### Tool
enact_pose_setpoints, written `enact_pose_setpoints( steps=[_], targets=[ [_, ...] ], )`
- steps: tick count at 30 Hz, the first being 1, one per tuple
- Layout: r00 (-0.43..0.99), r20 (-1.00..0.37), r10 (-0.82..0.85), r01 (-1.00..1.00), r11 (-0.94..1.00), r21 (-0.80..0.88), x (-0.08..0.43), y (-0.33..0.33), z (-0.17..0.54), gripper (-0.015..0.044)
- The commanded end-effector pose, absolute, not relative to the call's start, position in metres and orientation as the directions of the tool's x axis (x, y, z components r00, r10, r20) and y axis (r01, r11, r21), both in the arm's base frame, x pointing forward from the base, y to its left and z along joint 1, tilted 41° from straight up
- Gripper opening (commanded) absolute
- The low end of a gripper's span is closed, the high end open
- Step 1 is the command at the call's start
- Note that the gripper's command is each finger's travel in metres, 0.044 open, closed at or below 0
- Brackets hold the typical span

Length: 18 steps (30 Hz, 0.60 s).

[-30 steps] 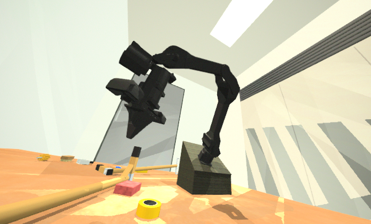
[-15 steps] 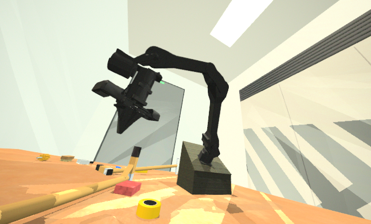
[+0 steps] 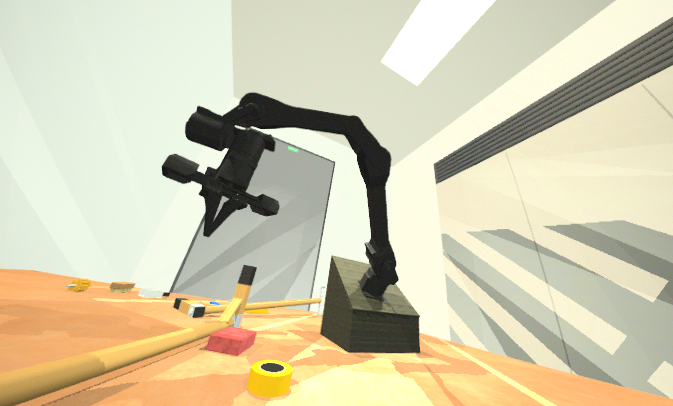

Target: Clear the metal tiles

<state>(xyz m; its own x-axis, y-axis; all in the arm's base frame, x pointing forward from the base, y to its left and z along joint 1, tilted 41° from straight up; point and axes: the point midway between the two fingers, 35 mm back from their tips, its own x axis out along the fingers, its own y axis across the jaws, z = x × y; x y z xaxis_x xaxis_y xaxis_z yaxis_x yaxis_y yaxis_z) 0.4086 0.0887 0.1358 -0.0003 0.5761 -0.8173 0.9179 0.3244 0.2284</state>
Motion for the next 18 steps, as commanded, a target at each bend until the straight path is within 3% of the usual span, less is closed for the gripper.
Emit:
enact_pose_setpoints(
  steps=[1,18],
  targets=[
    [-0.011,-0.811,0.585,0.950,0.260,0.174,0.415,0.077,0.128,0.0000],
    [-0.038,-0.780,0.625,0.998,-0.010,-0.057,0.435,0.025,0.099,0.0000]
  ],
)
